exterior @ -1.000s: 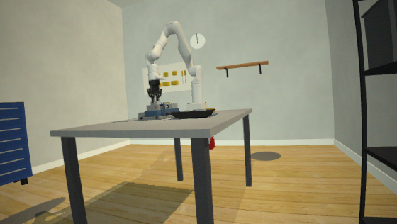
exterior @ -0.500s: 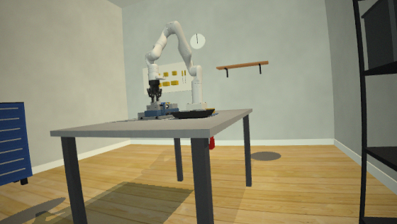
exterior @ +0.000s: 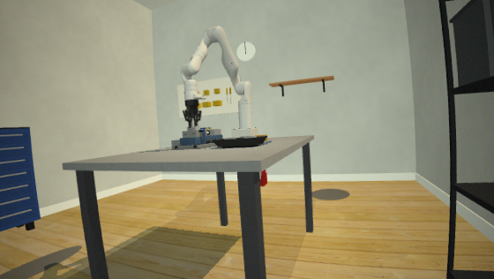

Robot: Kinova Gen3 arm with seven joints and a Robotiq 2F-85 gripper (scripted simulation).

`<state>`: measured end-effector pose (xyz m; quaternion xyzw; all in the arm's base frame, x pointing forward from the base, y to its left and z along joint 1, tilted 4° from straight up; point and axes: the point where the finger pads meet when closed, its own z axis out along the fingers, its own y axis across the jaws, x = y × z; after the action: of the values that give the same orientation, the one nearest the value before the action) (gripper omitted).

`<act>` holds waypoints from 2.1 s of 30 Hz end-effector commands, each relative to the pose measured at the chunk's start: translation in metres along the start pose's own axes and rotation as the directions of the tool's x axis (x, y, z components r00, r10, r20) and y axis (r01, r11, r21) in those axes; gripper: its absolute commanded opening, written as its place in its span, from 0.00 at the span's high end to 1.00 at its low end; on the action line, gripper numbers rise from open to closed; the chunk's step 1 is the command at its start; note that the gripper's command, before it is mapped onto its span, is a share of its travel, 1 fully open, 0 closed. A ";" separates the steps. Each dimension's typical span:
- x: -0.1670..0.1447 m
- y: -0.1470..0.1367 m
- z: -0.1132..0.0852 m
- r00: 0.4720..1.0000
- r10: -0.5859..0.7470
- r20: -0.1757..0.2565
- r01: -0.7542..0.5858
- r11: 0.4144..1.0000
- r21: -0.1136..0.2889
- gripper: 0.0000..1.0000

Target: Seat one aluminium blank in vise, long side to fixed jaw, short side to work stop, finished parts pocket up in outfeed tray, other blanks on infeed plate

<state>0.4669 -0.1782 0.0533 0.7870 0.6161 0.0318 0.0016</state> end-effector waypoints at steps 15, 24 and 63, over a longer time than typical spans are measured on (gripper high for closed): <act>0.000 0.001 0.001 1.000 0.000 0.000 0.000 1.000 -0.002 1.00; 0.000 0.001 0.001 1.000 0.000 0.000 0.000 1.000 -0.002 1.00; 0.000 0.001 0.001 1.000 0.000 0.000 0.000 1.000 -0.002 0.33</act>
<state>0.4673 -0.1784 0.0519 0.7871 0.6160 0.0320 0.0020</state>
